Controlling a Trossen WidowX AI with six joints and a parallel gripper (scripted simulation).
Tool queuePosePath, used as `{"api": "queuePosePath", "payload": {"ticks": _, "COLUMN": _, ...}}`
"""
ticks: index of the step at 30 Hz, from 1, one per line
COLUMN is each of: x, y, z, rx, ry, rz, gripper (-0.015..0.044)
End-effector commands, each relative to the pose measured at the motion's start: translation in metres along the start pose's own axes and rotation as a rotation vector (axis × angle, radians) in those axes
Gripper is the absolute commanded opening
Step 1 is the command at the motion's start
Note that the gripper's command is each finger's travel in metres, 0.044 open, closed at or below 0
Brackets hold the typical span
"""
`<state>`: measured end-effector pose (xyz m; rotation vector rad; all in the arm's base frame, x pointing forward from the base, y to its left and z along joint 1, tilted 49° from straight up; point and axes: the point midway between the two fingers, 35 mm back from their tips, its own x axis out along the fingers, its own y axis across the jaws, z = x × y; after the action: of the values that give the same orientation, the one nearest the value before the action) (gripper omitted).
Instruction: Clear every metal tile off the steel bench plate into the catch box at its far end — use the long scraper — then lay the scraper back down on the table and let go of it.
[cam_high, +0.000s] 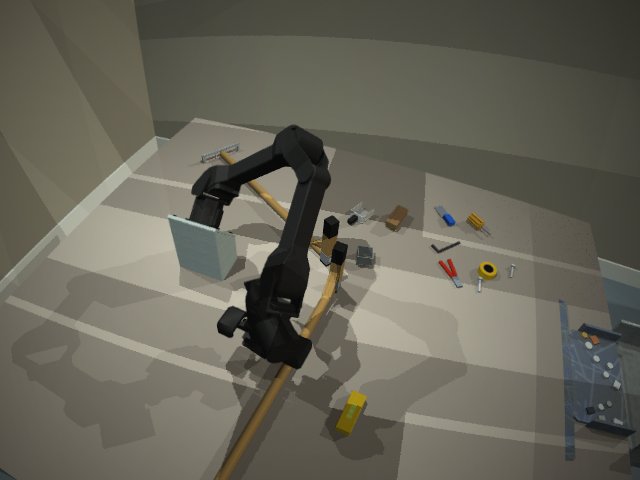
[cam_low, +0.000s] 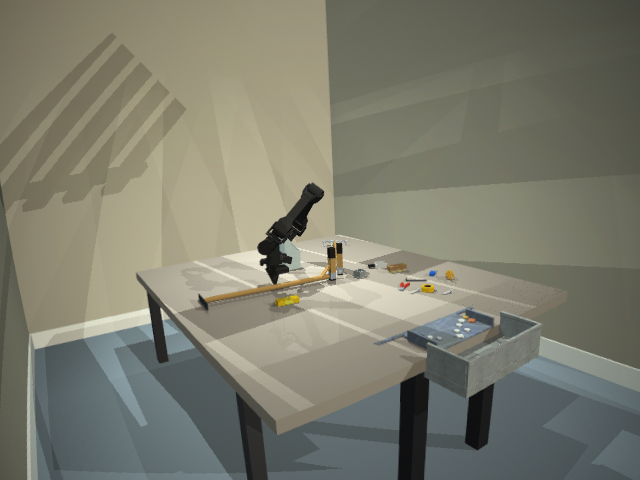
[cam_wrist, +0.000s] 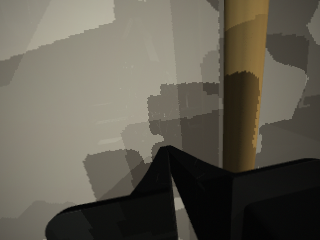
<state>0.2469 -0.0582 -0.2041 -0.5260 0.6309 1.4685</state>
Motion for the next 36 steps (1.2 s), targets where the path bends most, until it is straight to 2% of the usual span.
{"api": "queuePosePath", "payload": {"ticks": 1, "x": 0.0, "y": -0.005, "z": -0.001, "rx": 0.005, "ry": -0.003, "rz": -0.004, "gripper": 0.0}}
{"api": "queuePosePath", "payload": {"ticks": 36, "x": -0.001, "y": -0.04, "z": -0.005, "rx": 0.004, "ry": -0.002, "rz": -0.005, "gripper": 0.0}}
